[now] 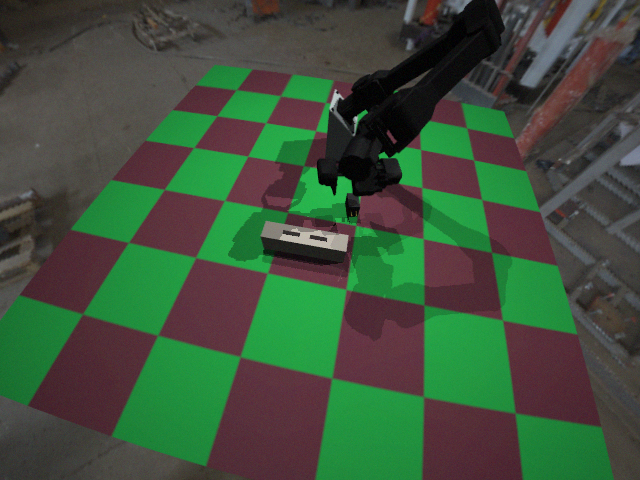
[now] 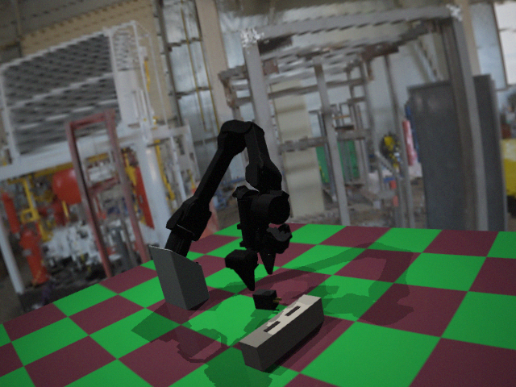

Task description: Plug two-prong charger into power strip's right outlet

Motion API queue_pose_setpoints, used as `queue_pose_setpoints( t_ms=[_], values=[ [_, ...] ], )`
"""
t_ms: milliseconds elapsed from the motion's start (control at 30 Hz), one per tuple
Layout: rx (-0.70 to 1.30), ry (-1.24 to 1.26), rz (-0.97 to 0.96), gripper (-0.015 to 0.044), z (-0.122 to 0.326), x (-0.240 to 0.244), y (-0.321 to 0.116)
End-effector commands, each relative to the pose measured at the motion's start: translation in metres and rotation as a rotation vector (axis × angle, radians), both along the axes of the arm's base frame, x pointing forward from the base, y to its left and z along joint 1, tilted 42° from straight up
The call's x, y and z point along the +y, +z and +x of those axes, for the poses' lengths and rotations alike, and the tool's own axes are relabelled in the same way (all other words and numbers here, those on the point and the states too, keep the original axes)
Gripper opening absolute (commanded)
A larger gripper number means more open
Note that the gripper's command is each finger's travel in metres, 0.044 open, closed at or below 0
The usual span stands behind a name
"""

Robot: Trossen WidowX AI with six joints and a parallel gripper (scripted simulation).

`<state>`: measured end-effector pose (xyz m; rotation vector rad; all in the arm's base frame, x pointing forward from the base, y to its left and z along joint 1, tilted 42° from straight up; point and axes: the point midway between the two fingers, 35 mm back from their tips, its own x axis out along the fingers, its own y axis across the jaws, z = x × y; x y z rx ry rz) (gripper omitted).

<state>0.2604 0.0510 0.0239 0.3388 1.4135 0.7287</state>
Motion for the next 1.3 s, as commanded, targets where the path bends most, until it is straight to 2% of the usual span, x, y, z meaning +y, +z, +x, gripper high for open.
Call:
queue_pose_setpoints(
  t_ms=[0,1267],
  values=[
    [0.047,-0.031,0.03,0.044,-0.009,0.006,0.003],
    [0.047,-0.031,0.03,0.044,-0.007,0.039,-0.034]
  ],
)
